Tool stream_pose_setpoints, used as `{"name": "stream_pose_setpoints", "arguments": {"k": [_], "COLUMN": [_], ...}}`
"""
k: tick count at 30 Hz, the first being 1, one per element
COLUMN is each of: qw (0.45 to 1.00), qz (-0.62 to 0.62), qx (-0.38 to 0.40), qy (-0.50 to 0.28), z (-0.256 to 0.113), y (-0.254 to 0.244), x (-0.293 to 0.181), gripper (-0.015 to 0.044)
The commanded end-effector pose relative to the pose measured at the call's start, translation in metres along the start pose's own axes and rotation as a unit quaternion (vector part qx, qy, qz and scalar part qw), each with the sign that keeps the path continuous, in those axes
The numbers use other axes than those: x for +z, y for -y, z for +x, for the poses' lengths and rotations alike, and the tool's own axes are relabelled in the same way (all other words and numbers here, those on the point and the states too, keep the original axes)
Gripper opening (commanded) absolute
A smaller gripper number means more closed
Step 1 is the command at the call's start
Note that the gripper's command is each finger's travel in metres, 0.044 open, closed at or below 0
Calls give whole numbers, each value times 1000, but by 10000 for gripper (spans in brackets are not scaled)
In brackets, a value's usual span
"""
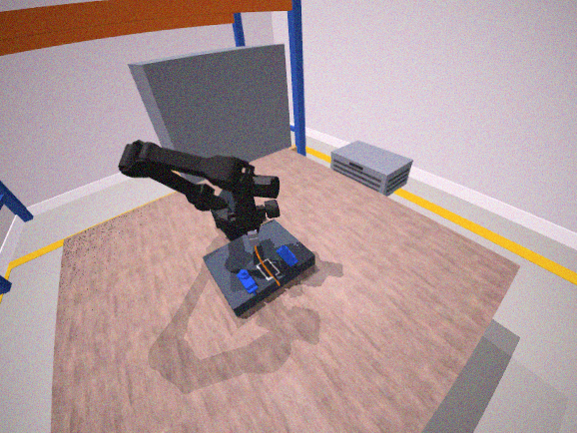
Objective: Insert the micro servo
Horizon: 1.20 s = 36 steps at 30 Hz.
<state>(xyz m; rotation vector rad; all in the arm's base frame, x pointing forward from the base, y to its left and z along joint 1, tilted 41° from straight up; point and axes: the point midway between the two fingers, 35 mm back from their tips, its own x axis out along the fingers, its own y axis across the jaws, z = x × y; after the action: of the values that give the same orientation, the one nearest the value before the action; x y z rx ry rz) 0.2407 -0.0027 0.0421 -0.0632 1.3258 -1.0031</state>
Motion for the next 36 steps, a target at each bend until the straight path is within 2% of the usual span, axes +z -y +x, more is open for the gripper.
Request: {"name": "stream_pose_setpoints", "arguments": {"k": [1,6,17,25,36], "qw": [1000,1000,980,979,979], "qz": [-4,-30,-200,-202,-202], "qx": [-2,-2,-2,-2,-2], "qy": [2,2,1,1,2], "z": [0,0,0,0,-1], "y": [13,14,14,11,-7], "x": [5,5,5,11,50], "gripper": [0,0,0,0,0]}}
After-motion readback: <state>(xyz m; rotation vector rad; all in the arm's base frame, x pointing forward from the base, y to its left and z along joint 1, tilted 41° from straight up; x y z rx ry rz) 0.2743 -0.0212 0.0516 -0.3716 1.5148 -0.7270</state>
